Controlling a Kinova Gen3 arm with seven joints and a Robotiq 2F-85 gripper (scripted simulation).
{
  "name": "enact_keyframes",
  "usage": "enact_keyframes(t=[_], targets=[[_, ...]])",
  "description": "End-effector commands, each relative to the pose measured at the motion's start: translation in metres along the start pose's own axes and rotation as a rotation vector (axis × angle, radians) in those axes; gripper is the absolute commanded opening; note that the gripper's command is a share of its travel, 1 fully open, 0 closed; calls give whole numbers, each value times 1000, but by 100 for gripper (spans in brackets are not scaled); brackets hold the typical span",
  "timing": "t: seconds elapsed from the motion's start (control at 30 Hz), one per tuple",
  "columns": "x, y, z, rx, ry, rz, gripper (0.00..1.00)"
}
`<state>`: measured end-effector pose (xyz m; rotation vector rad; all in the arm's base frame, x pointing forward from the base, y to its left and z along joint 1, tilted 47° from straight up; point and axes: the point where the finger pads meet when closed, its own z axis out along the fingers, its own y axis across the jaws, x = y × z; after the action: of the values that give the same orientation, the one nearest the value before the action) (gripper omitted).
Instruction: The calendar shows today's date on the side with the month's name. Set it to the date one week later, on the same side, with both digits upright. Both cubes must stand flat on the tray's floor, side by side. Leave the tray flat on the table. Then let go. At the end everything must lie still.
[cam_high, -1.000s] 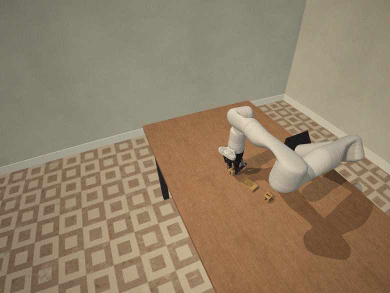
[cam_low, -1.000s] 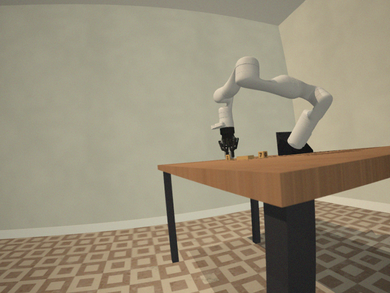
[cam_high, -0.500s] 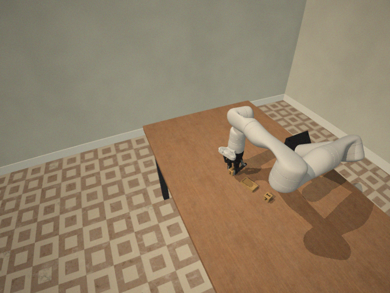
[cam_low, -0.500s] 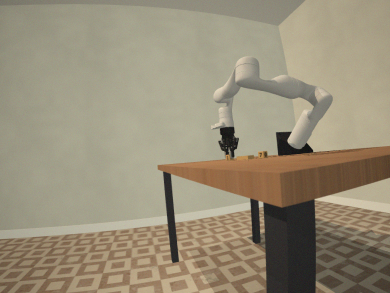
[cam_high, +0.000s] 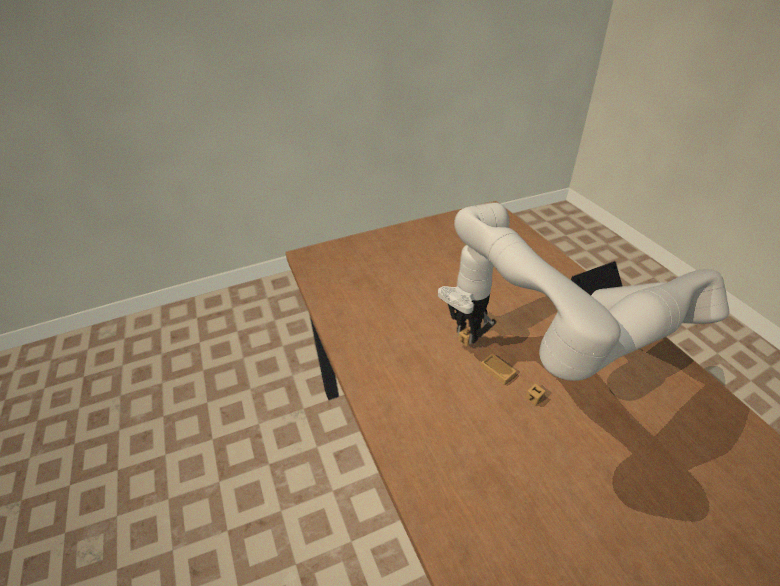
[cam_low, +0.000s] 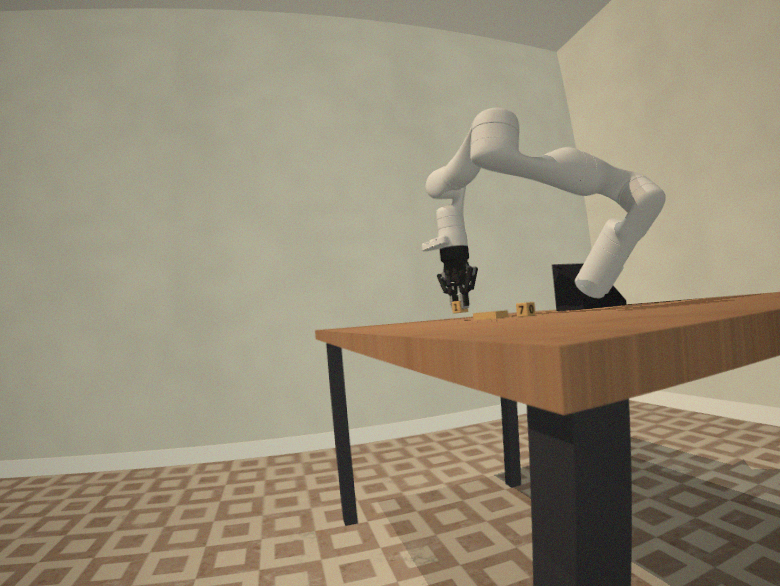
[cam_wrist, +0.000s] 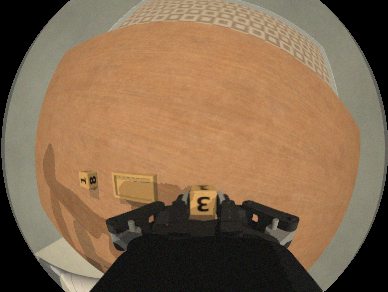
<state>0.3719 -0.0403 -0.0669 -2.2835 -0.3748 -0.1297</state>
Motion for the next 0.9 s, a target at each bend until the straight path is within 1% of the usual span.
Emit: enact_keyframes(t=[0.0, 0.17, 0.23, 0.3, 0.4, 0.73, 0.8, 0.87], targets=[[3, 2, -19, -8, 11, -2, 26], [2, 2, -57, -8, 11, -2, 26], [2, 2, -68, -8, 11, -2, 26], [2, 2, -76, -8, 11, -2, 26], [2, 2, -80, -8, 11, -2, 26], [2, 1, -80, -8, 11, -2, 26], [2, -10, -82, -9, 9, 0, 26], [2, -35, -85, -11, 7, 5, 26]])
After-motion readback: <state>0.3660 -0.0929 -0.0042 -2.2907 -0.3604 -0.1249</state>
